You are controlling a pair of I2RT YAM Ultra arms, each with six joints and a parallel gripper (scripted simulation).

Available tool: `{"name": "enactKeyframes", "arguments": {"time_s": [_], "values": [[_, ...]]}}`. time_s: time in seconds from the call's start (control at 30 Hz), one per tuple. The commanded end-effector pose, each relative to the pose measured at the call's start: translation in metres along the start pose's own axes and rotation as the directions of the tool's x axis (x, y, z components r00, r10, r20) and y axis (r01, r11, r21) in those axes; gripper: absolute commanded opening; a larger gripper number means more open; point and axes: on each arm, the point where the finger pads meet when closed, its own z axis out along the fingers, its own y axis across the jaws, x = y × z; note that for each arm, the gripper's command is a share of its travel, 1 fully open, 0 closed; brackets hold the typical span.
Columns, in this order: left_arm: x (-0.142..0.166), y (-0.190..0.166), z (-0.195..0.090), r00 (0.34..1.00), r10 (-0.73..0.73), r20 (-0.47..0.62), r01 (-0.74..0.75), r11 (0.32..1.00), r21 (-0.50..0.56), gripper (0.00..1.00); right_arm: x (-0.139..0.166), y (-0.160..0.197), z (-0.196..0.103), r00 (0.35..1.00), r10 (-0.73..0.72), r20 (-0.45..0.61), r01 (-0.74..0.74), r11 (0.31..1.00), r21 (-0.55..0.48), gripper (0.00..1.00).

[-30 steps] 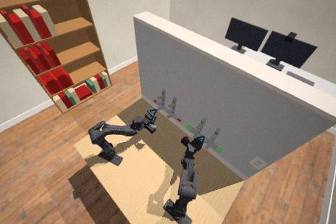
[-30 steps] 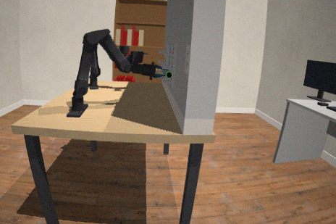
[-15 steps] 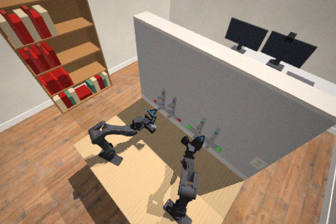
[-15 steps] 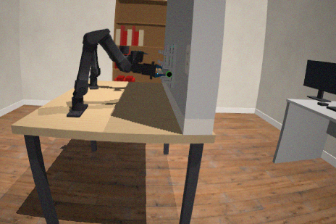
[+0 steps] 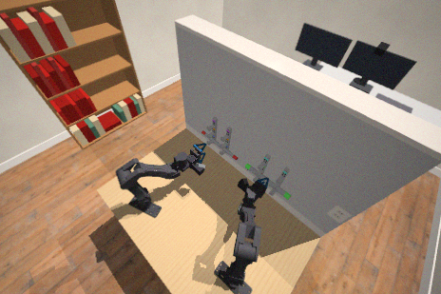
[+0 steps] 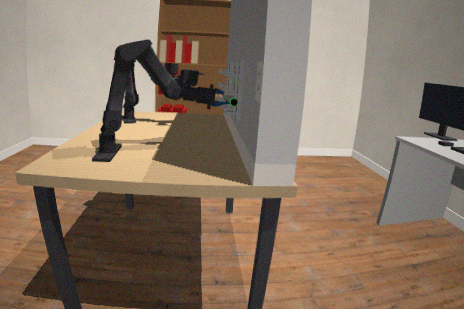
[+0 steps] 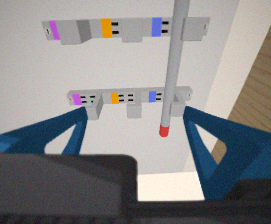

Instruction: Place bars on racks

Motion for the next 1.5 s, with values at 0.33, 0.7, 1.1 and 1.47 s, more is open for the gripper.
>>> {"name": "enactKeyframes", "arguments": {"time_s": [0.33,0.7,1.1,1.47], "values": [[-0.002,0.015,0.001,1.0,-0.014,-0.002,0.014,0.999,-0.043,1.0,-0.001,-0.037,-0.003,0.999,0.053,0.003,-0.053,0.995,0.086,0.0],[-0.002,0.015,0.001,1.0,-0.014,-0.002,0.014,0.999,-0.043,1.0,-0.001,-0.035,-0.004,0.999,0.053,0.003,-0.053,0.995,0.086,0.0],[-0.002,0.015,0.001,1.0,-0.014,-0.002,0.014,0.999,-0.043,1.0,-0.001,-0.032,-0.014,0.999,0.053,0.003,-0.053,0.995,0.086,0.0],[-0.002,0.015,0.001,1.0,-0.014,-0.002,0.014,0.999,-0.043,1.0,-0.001,-0.031,-0.022,0.999,0.053,0.003,-0.053,0.995,0.086,0.0]]}}
